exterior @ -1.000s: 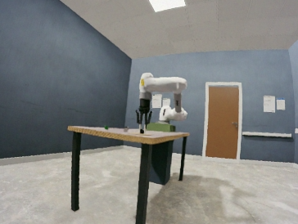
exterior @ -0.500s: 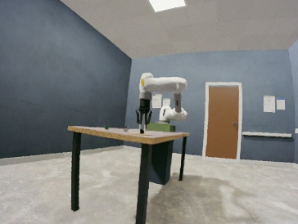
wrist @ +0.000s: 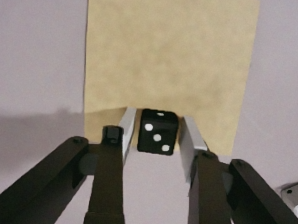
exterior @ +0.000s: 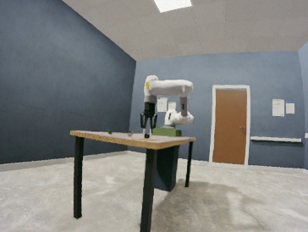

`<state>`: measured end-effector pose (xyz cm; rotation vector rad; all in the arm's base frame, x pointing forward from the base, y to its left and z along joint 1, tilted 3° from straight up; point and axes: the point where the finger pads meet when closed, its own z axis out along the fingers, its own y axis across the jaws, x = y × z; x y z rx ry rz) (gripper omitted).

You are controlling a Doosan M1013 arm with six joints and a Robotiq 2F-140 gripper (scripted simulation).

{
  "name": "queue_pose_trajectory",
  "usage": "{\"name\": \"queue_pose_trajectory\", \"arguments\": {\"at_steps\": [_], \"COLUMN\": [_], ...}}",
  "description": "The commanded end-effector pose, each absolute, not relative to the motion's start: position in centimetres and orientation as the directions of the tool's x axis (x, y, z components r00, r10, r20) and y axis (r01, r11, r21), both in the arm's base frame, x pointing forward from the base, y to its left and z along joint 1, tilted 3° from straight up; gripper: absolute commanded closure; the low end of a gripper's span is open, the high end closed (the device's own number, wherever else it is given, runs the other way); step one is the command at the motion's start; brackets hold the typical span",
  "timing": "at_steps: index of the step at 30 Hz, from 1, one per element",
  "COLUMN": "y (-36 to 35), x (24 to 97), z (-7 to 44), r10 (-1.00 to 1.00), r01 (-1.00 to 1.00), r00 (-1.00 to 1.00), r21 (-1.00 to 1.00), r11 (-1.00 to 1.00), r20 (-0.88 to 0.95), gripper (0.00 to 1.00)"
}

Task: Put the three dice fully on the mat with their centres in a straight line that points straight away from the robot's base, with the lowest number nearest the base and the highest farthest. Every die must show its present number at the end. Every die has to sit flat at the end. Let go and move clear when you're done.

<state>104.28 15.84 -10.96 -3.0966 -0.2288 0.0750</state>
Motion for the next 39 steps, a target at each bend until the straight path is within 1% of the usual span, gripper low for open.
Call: {"name": "queue_pose_trajectory", "arguments": {"at_steps": [1, 15, 20, 28, 39], "y": [15.9, 15.8, 15.8, 15.6, 15.6], "x": [104.4, 104.4, 104.5, 104.7, 104.8], "z": [-10.8, -10.3, -8.4, -4.1, -1.8], "r10": [0.148, 0.148, 0.148, 0.148, 0.148], "r01": [0.146, 0.146, 0.146, 0.146, 0.146], "r00": [0.988, 0.988, 0.988, 0.988, 0.988], "r21": [-0.039, -0.039, -0.039, -0.039, -0.039], "r11": [-0.989, -0.989, -0.989, -0.989, -0.989], "r20": [-0.043, -0.043, -0.043, -0.043, -0.043], "gripper": [0.65, 0.65, 0.65, 0.65, 0.65]}}
